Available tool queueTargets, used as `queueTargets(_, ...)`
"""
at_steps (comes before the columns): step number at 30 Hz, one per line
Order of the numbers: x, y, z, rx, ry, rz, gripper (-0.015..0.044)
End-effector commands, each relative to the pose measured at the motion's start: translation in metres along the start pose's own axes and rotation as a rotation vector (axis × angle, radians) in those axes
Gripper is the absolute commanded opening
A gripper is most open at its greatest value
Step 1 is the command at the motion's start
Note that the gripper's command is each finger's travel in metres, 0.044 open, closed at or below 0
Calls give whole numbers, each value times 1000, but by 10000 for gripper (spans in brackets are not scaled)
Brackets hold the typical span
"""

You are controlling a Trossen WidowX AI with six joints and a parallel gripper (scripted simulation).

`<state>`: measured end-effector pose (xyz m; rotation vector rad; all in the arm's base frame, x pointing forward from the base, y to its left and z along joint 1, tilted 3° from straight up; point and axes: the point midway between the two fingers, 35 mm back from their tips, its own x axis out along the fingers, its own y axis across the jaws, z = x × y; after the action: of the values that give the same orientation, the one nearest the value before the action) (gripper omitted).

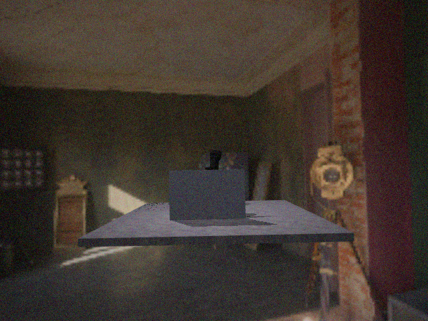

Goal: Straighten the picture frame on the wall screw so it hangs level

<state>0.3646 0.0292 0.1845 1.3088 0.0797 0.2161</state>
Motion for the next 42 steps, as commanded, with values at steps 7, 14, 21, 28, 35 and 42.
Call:
queueTargets(7, 0, -2, 1, 2, 1, 5, 0)
queueTargets(14, 0, -5, 1, 2, 1, 5, 0)
queueTargets(21, 0, -7, 1, 2, 1, 5, 0)
queueTargets(28, 0, -6, 2, -2, -2, 5, 0)
queueTargets(35, 0, -7, 2, 3, -1, 5, 0)
queueTargets(42, 0, -7, 2, 3, -1, 5, 0)
